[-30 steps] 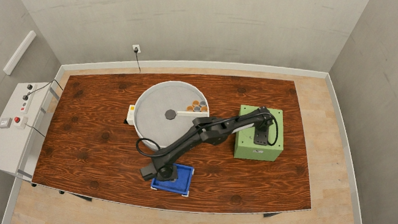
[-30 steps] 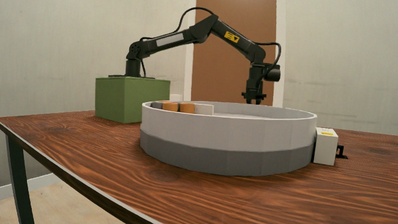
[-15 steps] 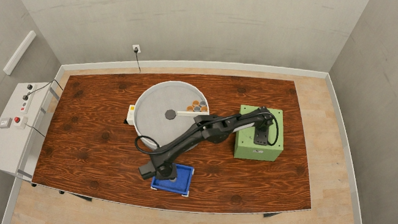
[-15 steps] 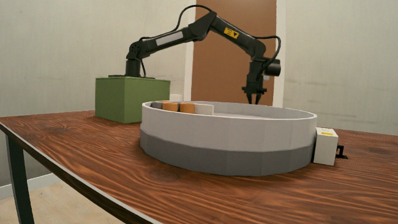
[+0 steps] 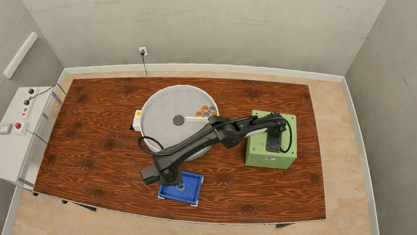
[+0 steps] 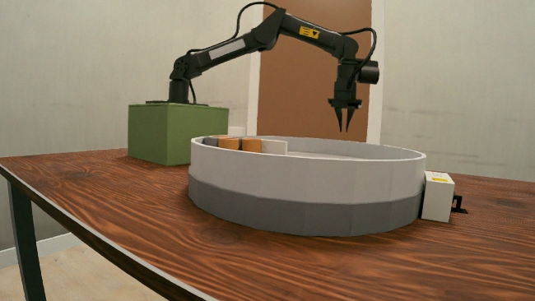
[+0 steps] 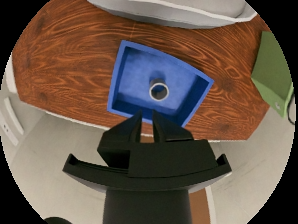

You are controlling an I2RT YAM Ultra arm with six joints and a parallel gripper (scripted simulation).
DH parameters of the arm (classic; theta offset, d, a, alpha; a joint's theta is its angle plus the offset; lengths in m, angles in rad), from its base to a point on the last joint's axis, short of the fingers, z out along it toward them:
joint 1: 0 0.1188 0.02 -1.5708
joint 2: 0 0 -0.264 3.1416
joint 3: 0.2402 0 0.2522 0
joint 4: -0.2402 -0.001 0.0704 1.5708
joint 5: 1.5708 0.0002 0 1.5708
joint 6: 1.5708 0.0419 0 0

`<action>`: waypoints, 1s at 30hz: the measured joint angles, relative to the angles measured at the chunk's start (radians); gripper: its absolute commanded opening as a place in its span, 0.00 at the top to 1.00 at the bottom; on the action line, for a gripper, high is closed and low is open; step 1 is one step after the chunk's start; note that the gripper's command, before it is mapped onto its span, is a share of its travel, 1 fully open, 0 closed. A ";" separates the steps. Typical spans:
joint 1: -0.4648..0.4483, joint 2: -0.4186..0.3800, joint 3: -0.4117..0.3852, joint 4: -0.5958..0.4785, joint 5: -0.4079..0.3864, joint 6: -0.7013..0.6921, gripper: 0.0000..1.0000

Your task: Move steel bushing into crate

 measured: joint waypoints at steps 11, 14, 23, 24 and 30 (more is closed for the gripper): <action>0.000 -0.001 0.026 -0.048 0.000 0.000 0.84; 0.000 -0.001 0.026 -0.051 0.000 0.000 0.84; 0.000 -0.001 0.026 -0.054 0.000 0.000 0.84; 0.000 -0.001 0.026 -0.054 0.000 0.000 0.84; 0.000 -0.001 0.026 -0.054 0.000 0.000 0.84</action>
